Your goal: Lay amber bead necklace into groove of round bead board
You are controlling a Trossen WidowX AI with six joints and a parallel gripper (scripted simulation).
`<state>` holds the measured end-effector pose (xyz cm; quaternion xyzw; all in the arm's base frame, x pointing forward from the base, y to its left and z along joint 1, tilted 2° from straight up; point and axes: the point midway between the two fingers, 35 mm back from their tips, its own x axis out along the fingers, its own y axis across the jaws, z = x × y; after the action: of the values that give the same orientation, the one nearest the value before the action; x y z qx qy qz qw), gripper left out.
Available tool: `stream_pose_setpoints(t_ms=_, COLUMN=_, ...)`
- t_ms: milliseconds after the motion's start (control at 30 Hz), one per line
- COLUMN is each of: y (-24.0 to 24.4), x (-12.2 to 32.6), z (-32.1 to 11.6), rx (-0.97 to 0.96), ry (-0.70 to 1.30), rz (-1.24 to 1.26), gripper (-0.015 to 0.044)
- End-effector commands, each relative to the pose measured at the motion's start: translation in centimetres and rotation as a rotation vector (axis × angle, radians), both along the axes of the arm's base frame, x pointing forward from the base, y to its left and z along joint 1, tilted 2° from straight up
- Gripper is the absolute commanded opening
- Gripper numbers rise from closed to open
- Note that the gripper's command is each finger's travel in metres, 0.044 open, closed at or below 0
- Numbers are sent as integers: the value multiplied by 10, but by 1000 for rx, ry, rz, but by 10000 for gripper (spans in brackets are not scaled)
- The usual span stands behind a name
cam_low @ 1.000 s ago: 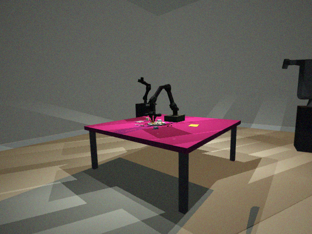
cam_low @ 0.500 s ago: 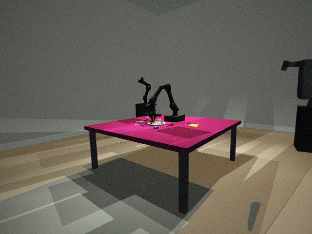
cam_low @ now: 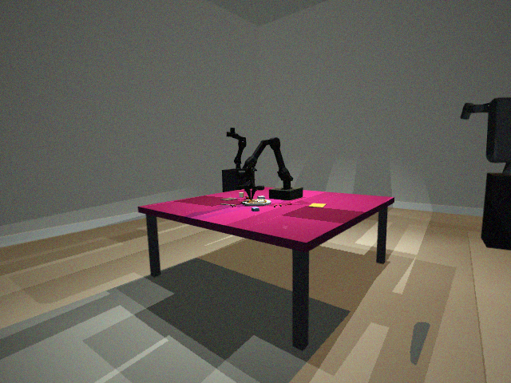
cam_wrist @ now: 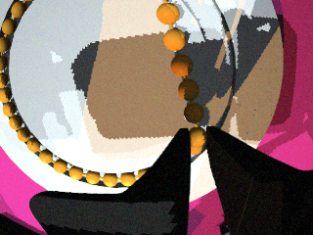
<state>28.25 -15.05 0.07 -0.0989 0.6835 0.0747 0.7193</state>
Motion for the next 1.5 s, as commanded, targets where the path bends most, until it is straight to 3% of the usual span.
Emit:
stream_pose_setpoints(t_ms=0, y=0, x=1, z=3, rx=1, ry=-6, rz=-7, gripper=0)
stream_pose_setpoints(t_ms=467, y=-7, x=1, z=-4, rx=1, ry=-6, rz=-7, gripper=0)
stream_pose_setpoints(t_ms=1033, y=-7, x=0, z=1, rx=-1, ry=-2, rz=-12, gripper=440)
stream_pose_setpoints(t_ms=1467, y=-7, x=0, z=4, rx=1, ry=-6, rz=-7, gripper=440)
